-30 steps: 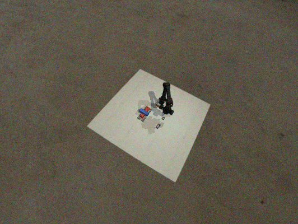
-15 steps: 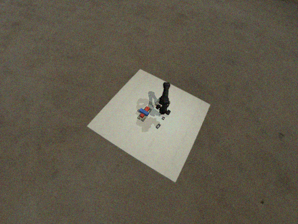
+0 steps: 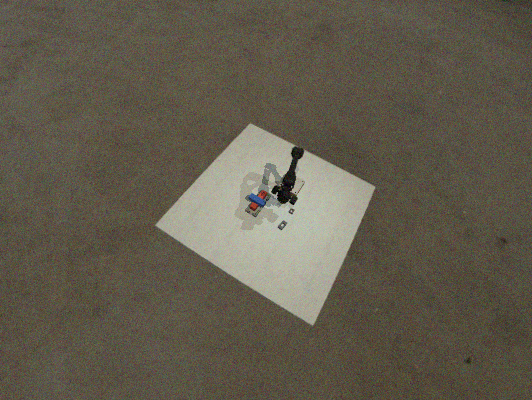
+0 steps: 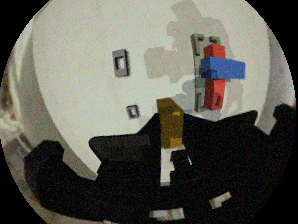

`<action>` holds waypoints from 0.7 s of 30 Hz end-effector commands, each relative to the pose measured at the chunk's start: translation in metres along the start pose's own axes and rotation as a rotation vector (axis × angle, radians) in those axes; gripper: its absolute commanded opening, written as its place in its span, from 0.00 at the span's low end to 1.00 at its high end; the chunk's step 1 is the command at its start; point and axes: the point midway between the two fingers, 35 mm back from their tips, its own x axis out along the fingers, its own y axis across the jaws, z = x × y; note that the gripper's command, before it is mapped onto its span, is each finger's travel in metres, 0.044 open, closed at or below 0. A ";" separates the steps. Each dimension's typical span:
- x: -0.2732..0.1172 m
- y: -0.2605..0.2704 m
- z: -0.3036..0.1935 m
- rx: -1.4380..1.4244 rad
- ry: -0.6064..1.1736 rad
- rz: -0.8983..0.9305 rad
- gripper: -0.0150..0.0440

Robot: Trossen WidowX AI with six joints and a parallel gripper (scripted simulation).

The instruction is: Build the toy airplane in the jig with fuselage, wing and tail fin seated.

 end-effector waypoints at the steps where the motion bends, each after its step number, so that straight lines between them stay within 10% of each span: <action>1: 0.004 -0.014 0.002 -0.004 0.005 0.000 0.25; 21: 0.016 -0.079 0.005 0.003 0.005 -0.006 0.25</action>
